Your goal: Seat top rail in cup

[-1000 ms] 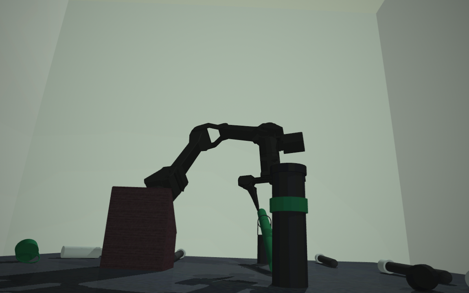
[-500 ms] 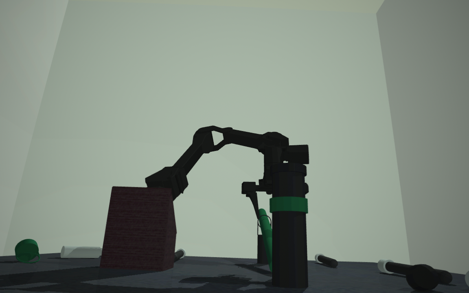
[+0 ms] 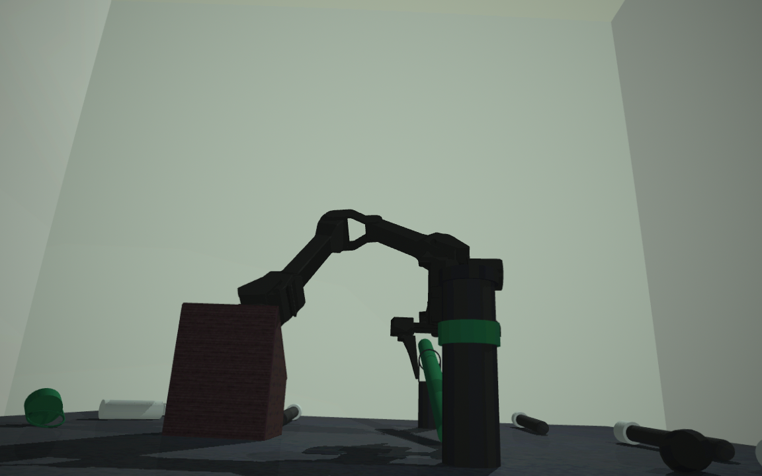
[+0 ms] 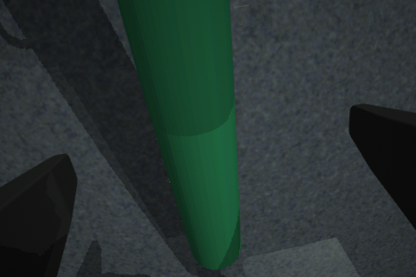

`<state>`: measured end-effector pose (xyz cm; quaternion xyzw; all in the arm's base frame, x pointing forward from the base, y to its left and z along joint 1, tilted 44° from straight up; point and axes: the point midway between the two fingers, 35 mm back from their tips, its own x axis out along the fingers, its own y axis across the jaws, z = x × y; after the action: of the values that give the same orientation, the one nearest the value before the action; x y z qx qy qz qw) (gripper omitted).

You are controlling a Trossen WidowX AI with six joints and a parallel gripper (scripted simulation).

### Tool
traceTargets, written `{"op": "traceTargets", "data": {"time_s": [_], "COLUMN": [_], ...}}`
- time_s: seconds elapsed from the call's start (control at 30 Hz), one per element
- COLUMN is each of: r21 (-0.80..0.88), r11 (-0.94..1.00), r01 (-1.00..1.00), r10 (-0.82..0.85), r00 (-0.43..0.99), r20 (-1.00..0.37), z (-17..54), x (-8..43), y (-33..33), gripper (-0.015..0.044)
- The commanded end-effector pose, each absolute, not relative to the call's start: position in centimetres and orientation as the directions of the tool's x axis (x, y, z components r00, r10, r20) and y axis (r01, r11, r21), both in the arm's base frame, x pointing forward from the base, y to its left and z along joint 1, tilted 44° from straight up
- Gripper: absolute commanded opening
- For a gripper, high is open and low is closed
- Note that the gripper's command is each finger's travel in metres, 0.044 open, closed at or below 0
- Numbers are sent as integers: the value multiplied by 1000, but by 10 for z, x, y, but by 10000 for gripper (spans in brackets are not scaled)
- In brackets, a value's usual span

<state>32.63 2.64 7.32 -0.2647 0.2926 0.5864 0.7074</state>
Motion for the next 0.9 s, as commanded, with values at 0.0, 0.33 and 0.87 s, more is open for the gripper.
{"op": "traceTargets", "data": {"time_s": [0.0, 0.33, 0.87], "r21": [-31, -30, -31], "r11": [177, 177, 177], "r01": [-984, -984, -984], "r10": [677, 677, 678], "r00": [144, 144, 144], "r20": [-722, -722, -721], "z": [70, 58, 39], "x": [328, 331, 334], "y": [30, 40, 58], "gripper": [440, 440, 440]}}
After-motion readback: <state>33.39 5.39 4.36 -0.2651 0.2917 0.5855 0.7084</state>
